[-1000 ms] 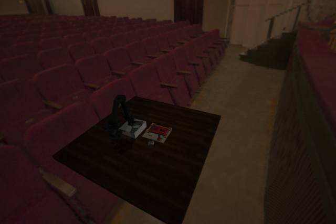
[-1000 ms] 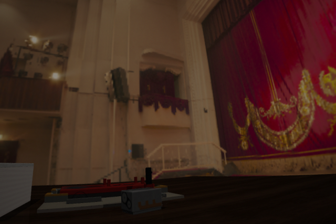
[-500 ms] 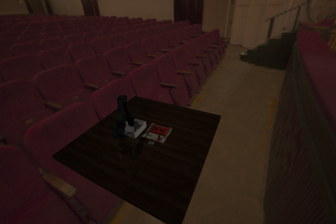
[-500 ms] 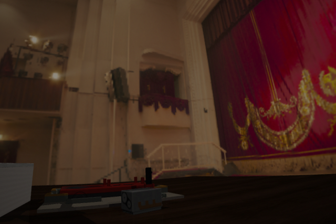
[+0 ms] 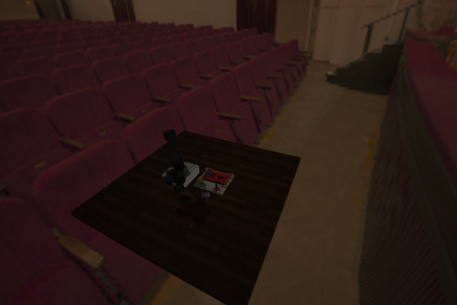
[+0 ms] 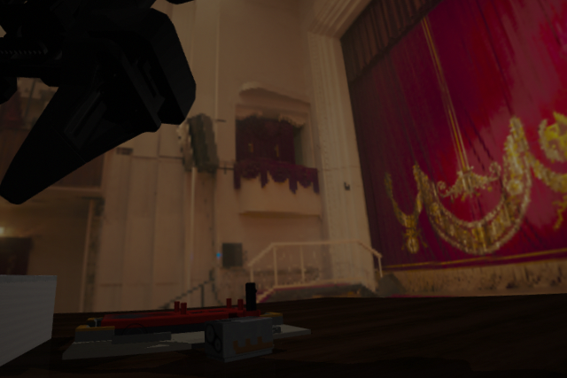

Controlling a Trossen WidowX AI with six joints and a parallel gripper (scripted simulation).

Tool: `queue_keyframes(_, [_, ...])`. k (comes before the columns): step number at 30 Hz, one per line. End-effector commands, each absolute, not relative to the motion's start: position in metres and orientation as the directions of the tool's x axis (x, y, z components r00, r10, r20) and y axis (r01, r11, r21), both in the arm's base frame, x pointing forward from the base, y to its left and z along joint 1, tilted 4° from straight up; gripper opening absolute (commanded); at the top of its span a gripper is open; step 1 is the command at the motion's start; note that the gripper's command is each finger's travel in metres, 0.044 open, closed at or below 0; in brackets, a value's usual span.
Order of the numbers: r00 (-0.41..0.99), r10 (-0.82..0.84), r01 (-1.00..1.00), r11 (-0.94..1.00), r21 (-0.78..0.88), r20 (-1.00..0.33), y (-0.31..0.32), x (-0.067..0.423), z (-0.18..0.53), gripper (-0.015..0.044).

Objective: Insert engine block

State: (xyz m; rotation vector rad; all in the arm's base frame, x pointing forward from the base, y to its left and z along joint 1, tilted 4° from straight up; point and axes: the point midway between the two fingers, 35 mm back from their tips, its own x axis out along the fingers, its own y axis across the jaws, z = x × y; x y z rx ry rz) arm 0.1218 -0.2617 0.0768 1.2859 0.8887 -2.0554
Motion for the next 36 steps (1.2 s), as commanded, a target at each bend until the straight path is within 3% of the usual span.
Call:
queue_keyframes(1, [-0.343,-0.112,0.697,-0.696,-0.172,-0.933,-0.257,0.147,0.077,0.044])
queue_keyframes(13, [-0.178,-0.104,0.44,-0.898,0.015,-0.978,-0.223,0.236,0.082,0.044])
queue_keyframes(24, [-0.045,-0.044,0.138,-0.99,0.037,-0.998,-0.17,0.308,0.09,0.044])
queue_keyframes(30, [-0.038,-0.039,0.12,-0.992,0.034,-0.999,-0.166,0.311,0.088,0.044])
queue_keyframes(36, [-0.039,-0.039,0.12,-0.992,0.034,-0.999,-0.168,0.304,0.023,0.044])
